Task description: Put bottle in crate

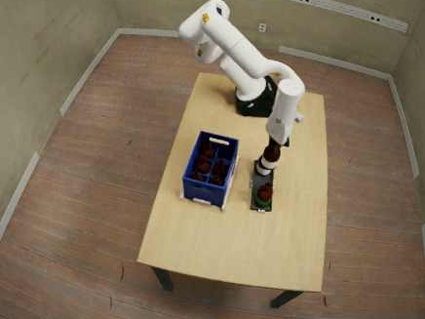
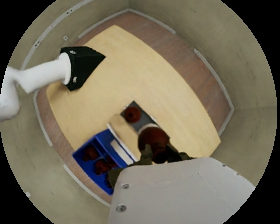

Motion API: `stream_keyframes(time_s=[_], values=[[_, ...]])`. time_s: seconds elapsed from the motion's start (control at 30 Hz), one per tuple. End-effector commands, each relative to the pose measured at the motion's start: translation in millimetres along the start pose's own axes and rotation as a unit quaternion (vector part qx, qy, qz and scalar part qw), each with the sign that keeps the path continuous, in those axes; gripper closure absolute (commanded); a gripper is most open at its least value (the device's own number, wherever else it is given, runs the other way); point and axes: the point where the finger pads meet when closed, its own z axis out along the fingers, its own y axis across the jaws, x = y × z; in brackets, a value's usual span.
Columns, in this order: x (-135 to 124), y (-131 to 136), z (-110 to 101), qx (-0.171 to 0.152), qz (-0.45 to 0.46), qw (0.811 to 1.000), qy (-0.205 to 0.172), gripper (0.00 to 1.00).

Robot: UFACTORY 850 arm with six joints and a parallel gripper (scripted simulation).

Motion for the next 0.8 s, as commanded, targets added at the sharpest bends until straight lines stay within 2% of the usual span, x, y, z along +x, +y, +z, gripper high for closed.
stream_keyframes(time_s=[0.0, 0.77], values=[[-0.8, -0.9, -1.1, -0.001, 0.000, 1.000, 0.000, 1.00], [-7.9, -19.4, -1.0, -0.001, 0.000, 1.000, 0.000, 1.00]])
